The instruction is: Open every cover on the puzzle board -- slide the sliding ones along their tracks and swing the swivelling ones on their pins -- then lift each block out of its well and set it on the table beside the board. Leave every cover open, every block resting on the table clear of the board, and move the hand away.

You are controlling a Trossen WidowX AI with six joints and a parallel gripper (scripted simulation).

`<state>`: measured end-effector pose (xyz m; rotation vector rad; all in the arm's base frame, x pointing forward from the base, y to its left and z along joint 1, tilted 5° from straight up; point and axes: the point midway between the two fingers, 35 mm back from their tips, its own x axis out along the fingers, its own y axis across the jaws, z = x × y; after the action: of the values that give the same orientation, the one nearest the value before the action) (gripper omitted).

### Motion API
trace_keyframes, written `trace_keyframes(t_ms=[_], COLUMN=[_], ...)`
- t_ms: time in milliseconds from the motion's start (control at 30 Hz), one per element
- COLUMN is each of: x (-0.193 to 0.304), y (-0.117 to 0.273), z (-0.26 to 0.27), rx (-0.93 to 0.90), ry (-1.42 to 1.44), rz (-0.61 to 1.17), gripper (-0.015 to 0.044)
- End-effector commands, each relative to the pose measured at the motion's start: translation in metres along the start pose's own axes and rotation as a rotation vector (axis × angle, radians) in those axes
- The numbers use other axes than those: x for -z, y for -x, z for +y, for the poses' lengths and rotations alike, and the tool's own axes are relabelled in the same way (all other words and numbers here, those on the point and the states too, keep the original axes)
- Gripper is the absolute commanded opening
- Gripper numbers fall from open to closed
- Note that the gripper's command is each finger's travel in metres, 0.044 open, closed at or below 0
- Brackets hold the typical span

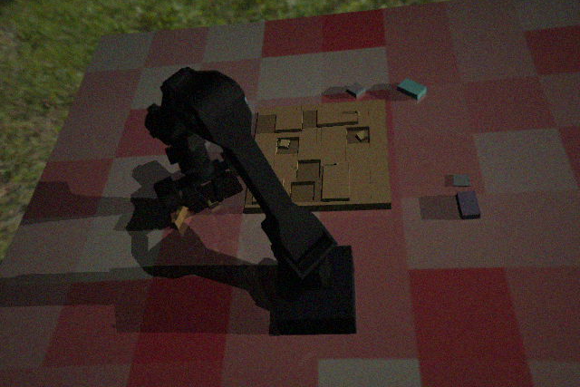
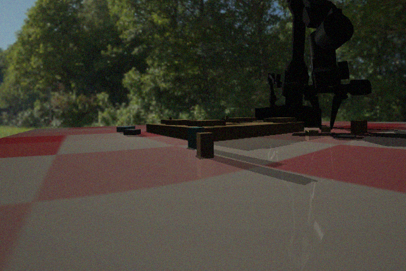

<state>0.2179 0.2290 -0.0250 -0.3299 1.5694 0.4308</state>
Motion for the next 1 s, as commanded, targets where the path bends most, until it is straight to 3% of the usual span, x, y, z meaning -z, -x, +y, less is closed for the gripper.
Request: trace_keyframes(t_ms=[0,33,500,967], x=[0.003,0.003,0.000,-0.001], y=[-0.005,-0.005,0.000,0.043], z=[0.000,0.000,0.000,0.000], rx=[-0.003,-0.003,0.001,0.001], ry=[-0.005,-0.005,0.000,-0.004], rz=[0.006,0.006,0.002,0.003], gripper=[0.0080,0.0080,0.0440,0.0440])
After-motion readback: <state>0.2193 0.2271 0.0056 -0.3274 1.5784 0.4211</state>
